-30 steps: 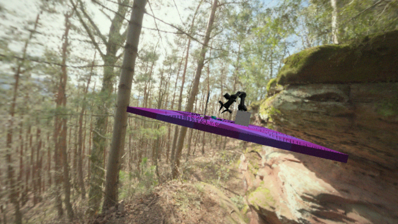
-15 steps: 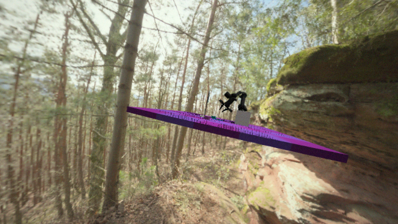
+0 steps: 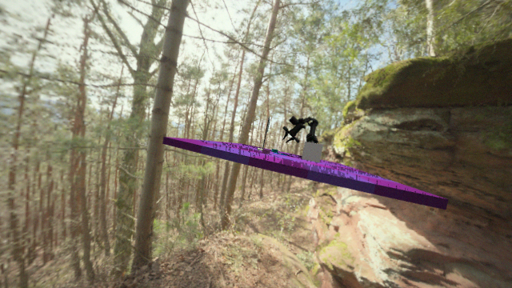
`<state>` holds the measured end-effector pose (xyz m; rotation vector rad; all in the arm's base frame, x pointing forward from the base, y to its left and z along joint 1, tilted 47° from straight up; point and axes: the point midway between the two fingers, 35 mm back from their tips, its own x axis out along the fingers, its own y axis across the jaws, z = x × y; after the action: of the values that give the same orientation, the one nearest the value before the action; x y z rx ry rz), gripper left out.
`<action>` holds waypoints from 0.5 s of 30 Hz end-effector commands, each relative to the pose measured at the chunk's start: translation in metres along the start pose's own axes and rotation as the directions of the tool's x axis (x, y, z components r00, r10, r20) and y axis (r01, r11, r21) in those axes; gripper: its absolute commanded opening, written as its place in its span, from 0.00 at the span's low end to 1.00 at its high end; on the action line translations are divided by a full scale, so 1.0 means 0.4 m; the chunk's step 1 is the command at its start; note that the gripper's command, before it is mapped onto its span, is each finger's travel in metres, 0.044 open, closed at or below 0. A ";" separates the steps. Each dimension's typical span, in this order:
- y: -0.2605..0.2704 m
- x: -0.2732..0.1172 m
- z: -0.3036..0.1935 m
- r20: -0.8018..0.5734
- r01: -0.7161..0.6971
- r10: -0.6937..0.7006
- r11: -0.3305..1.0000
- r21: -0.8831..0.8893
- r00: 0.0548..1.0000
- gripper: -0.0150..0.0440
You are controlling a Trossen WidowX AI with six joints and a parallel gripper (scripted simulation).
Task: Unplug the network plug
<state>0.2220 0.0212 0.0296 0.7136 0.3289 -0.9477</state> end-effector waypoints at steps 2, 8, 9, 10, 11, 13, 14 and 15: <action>0.003 -0.003 -0.001 -0.001 0.000 0.000 1.000 0.000 1.000 0.52; 0.030 -0.032 -0.006 -0.006 0.001 -0.001 1.000 0.001 1.000 0.52; 0.035 -0.037 -0.007 -0.007 0.002 -0.002 1.000 0.001 1.000 0.52; 0.040 -0.042 -0.007 -0.007 0.002 -0.002 1.000 0.001 1.000 0.52; 0.044 -0.048 -0.008 -0.008 0.002 -0.002 1.000 0.001 1.000 0.52; 0.053 -0.058 -0.009 -0.009 0.002 -0.002 1.000 0.001 1.000 0.52; 0.057 -0.064 -0.009 -0.009 0.002 -0.002 1.000 0.001 1.000 0.52; 0.061 -0.070 -0.010 -0.009 0.002 -0.002 1.000 0.001 1.000 0.52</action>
<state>0.2263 0.0430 0.0466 0.7142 0.3348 -0.9463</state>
